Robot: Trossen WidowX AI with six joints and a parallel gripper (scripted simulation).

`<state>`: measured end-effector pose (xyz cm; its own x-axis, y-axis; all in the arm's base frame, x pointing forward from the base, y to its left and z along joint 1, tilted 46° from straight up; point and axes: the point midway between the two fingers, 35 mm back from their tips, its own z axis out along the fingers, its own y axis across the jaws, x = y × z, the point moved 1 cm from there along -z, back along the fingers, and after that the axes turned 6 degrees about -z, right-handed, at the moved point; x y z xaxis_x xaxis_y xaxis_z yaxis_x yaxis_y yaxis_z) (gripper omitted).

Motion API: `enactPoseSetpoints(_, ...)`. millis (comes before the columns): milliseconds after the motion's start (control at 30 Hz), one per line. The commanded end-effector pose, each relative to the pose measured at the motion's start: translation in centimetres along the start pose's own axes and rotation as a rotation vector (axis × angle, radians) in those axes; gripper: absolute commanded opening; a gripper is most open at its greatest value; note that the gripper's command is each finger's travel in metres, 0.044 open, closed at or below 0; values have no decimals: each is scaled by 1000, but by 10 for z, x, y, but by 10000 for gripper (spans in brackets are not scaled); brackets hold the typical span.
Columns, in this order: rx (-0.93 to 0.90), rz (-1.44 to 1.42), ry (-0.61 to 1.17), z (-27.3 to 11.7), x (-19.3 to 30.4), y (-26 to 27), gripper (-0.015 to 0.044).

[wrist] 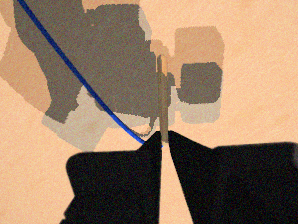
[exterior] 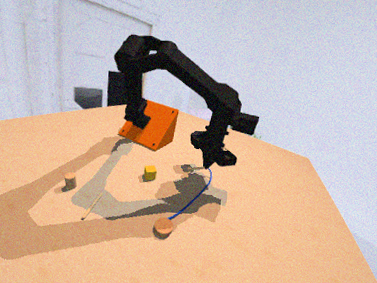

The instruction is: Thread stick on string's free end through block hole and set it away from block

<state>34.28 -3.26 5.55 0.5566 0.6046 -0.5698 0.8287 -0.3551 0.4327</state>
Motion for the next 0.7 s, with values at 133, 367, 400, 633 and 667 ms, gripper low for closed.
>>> enactPoseSetpoints(133, 1, -5, -4, 7, -4, -8, 0)
enactPoseSetpoints(367, 1, -5, -5, 13, -7, -15, 0)
enactPoseSetpoints(400, 1, -5, -5, 13, -7, -16, 0)
enactPoseSetpoints(633, 2, -5, -5, 14, -10, -16, 0)
enactPoseSetpoints(667, 2, -5, -5, 14, -11, -16, 0)
